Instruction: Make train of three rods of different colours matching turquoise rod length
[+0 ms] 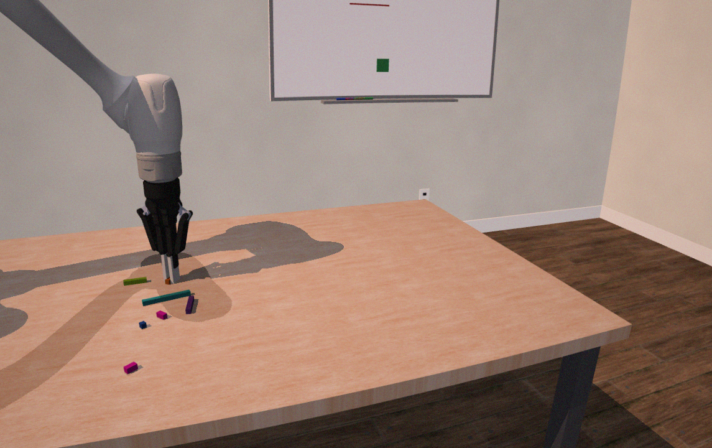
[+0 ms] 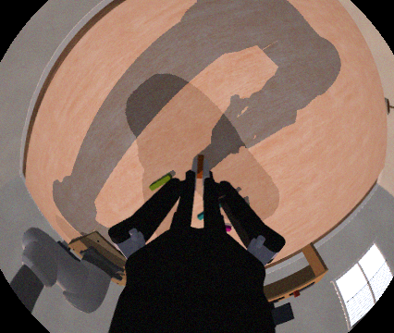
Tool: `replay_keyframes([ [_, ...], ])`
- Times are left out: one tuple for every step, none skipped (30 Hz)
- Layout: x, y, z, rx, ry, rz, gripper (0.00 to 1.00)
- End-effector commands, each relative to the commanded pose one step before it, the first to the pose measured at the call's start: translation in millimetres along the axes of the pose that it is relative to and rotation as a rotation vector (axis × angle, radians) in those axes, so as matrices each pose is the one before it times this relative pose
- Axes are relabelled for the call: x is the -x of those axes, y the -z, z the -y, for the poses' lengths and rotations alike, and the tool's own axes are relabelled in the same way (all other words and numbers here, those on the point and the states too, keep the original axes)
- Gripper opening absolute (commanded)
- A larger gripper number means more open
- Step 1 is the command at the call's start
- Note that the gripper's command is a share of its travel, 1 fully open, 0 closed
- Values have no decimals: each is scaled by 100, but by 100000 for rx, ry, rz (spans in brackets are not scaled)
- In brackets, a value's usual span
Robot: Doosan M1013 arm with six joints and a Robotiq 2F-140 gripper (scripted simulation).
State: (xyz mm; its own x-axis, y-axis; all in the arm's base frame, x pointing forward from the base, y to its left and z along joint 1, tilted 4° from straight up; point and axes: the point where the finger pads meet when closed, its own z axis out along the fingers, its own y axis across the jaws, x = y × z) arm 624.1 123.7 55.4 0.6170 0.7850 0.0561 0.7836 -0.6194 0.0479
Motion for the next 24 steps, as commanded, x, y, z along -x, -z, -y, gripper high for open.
replay_keyframes([
  [1,4,5,-13,2,-14,3],
  [0,0,0,0,0,0,3],
  [0,0,0,0,0,0,3],
  [0,0,0,0,0,0,3],
  [0,0,0,0,0,0,3],
  [0,0,0,0,0,0,3],
  [0,0,0,0,0,0,3],
  [0,0,0,0,0,0,3],
  [0,0,0,0,0,0,3],
  [0,0,0,0,0,0,3],
  [0,0,0,0,0,0,3],
  [0,0,0,0,0,0,3],
  [0,0,0,0,0,0,3],
  [0,0,0,0,0,0,3],
  [0,0,0,0,0,0,3],
  [0,0,0,0,0,0,3],
  [0,0,0,0,0,0,3],
  [0,6,0,0,0,0,3],
  [0,40,0,0,0,0,3],
  [0,98,0,0,0,0,3],
  [0,175,0,0,0,0,3],
  [0,261,0,0,0,0,3],
  [0,354,0,0,0,0,3],
  [0,446,0,0,0,0,3],
])
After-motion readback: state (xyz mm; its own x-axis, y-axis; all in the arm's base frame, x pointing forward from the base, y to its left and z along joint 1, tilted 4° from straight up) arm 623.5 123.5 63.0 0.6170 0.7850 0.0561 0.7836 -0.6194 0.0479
